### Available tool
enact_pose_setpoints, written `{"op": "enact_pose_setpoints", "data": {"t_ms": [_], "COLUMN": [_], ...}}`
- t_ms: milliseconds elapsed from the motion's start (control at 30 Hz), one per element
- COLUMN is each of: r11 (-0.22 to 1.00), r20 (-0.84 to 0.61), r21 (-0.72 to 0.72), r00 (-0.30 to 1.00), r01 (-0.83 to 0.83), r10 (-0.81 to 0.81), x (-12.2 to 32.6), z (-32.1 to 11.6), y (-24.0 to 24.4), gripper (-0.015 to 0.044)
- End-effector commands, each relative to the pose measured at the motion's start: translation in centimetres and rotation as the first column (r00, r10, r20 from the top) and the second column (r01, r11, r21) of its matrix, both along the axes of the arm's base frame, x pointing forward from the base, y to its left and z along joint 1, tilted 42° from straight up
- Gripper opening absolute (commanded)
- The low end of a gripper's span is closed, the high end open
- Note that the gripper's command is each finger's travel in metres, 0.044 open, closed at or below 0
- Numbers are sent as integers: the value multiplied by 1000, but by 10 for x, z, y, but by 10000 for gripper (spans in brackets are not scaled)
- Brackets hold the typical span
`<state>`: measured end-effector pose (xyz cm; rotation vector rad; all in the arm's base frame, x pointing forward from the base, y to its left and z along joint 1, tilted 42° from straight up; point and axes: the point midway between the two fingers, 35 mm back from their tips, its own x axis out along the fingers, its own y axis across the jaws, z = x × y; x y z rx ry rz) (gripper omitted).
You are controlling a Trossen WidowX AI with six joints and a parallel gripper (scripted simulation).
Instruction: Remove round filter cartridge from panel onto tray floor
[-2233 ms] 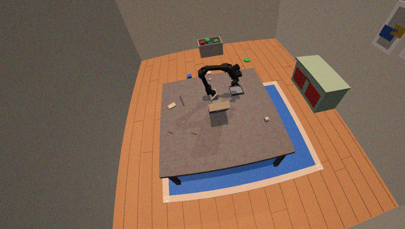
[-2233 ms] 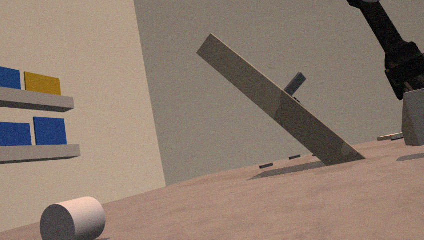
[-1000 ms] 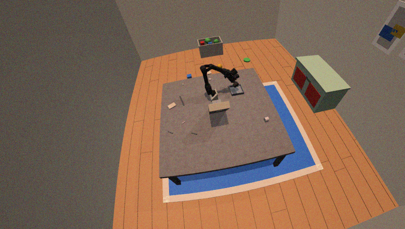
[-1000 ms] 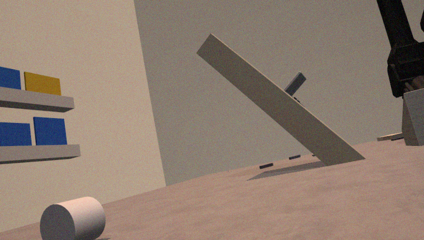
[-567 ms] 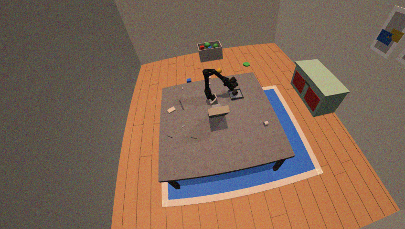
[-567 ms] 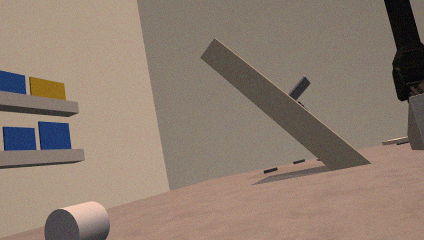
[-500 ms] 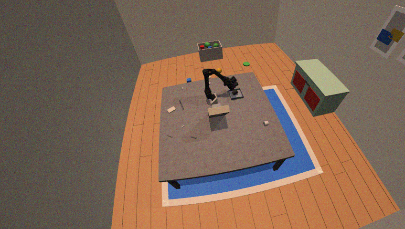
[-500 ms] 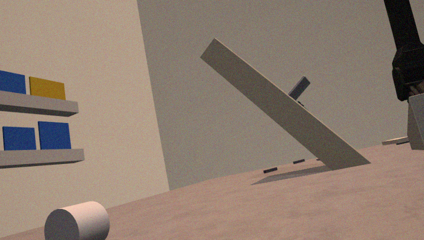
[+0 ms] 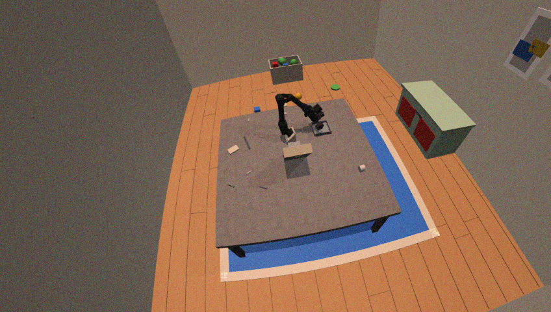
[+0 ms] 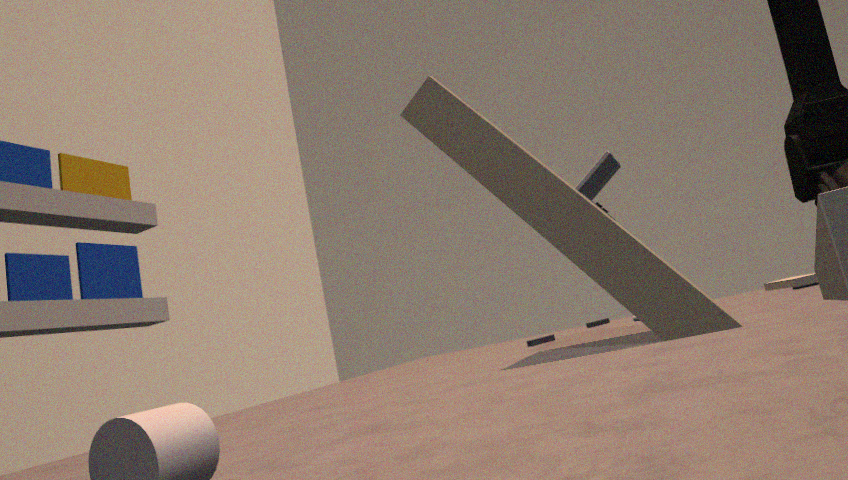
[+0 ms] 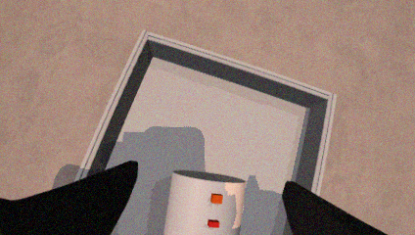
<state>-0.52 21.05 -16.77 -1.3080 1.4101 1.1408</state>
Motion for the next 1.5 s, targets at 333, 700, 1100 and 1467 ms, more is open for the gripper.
{"op": "enact_pose_setpoints", "data": {"t_ms": [333,700,1100,1467], "r11": [1000,1000,1000,1000], "r20": [-1,-1,-1,-1], "r21": [14,14,14,14], "r00": [1000,1000,1000,1000], "r01": [6,6,6,6], "r10": [-6,-6,-6,-6], "x": [4,4,4,4], "z": [43,43,43,43], "y": [42,42,42,42], "gripper": [440,440,440,440]}}
